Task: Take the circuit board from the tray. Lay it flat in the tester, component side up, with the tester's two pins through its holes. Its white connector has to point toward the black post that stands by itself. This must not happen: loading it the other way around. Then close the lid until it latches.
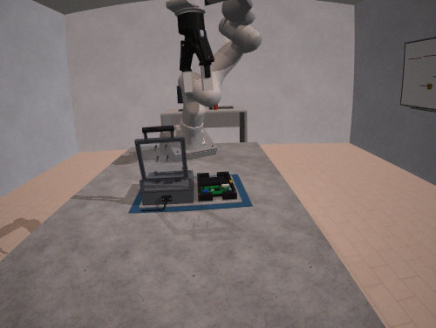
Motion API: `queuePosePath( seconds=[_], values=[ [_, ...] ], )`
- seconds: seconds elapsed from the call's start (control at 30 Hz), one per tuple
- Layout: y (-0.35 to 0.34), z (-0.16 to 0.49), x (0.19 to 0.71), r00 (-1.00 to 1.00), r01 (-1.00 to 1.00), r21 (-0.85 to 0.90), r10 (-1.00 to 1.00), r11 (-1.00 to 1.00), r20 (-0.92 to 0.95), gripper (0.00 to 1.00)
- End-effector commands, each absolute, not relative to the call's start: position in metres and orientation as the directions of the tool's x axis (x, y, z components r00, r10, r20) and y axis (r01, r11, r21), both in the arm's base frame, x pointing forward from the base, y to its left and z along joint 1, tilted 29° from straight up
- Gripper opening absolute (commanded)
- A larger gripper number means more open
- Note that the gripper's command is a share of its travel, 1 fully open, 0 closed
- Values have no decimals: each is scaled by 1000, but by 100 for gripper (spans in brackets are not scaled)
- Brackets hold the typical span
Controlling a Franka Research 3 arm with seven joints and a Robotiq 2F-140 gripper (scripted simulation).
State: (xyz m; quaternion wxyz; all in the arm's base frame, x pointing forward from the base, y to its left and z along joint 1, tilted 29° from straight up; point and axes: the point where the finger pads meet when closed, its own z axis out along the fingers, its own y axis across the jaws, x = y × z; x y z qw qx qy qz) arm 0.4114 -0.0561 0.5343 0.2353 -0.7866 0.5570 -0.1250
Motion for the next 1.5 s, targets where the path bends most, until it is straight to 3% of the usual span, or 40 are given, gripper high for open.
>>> queuePosePath(
  seconds=[0.0,0.77,1.47],
  values=[
    [-47,530,406,251,-853,-498,-960,-156,-128,100],
    [5,474,352,35,-894,-446,-981,55,-191,100],
    [7,470,349,22,-894,-443,-981,68,-194,100]
  ],
)
